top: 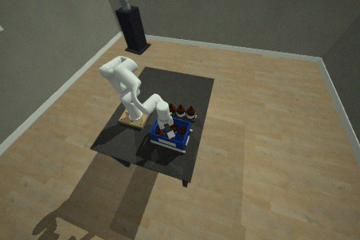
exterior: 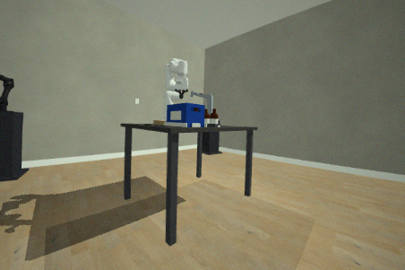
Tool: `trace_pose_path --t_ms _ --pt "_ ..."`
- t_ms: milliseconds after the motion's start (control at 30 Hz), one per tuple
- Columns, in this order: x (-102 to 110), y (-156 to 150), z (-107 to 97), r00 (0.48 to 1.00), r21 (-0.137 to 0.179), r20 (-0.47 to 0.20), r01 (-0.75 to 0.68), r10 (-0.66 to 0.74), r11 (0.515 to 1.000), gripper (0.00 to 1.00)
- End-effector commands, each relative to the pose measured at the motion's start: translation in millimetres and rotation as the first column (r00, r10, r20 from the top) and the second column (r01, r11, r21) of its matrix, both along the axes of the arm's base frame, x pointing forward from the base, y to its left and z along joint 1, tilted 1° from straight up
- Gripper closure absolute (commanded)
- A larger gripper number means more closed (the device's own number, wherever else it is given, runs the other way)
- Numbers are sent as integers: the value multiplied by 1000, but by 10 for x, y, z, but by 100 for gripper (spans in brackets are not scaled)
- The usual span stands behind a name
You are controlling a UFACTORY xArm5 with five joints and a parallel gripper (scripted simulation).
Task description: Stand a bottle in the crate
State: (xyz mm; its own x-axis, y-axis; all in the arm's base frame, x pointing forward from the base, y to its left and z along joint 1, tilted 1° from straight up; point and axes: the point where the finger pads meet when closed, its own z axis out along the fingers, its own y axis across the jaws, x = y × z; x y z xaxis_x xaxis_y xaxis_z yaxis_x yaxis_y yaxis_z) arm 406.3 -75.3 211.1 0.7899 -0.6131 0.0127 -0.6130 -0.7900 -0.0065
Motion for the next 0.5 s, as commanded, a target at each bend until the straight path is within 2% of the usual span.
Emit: trace_pose_path --t_ms 0,267,333,400,467 --pt "10 -2 15 1000 -1 4 0 0 1000 100" --pt "21 51 14 1000 -1 4 -3 3 1000 100" --pt "70 333 14 1000 0 4 -21 21 1000 100" --pt "99 780 12 998 2 4 -55 55 998 100" --pt "53 974 11 995 4 4 -97 97 995 100"
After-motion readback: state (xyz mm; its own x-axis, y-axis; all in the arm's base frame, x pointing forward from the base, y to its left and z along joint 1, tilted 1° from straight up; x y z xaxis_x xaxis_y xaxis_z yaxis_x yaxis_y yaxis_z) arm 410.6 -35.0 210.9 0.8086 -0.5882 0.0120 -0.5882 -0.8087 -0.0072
